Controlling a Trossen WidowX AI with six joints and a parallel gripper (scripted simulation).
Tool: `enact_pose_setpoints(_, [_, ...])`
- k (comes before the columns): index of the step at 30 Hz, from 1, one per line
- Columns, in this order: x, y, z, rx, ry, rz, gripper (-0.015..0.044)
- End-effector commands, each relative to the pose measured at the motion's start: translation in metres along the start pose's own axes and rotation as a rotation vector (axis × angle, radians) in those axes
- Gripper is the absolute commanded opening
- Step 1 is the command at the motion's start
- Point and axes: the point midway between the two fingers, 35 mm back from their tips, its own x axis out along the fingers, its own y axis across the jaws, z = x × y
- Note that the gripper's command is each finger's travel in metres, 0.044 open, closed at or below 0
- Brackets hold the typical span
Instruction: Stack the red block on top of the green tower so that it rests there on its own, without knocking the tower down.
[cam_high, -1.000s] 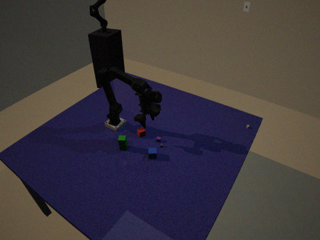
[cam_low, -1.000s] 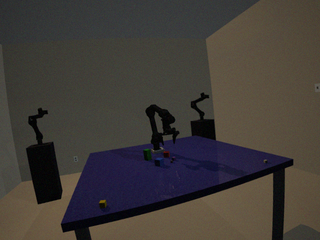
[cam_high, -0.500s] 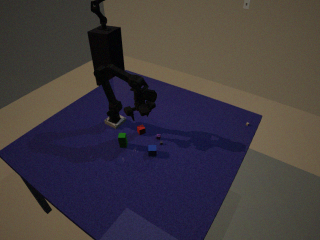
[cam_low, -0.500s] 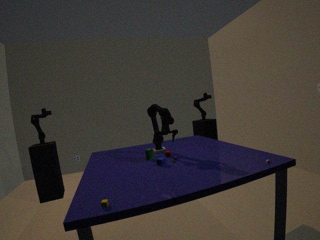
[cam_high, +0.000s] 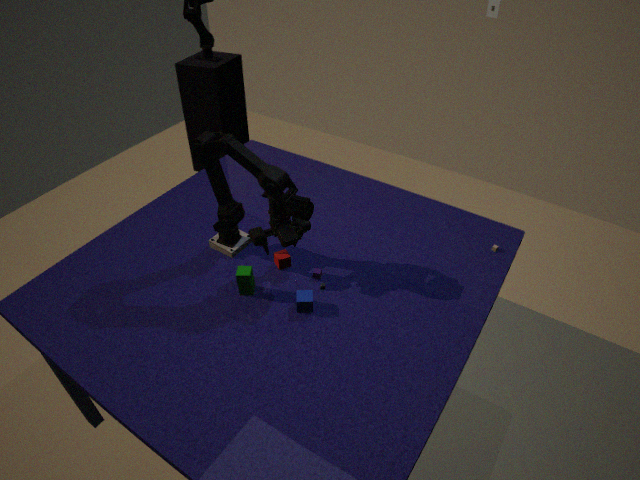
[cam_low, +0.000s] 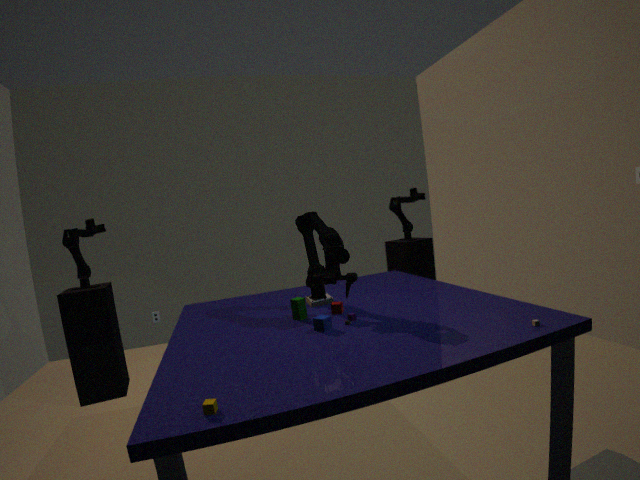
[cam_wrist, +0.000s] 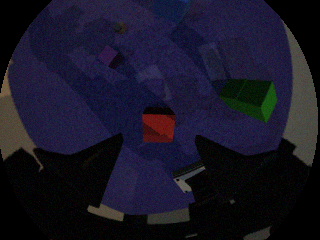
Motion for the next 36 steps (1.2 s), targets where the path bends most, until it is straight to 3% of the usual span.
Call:
enact_pose_setpoints(1, [0.003, 0.001, 0.001, -0.002, -0.004, 0.008, 0.0440])
enact_pose_setpoints(36, [0.052, 0.001, 0.002, -0.002, -0.004, 0.008, 0.0440])
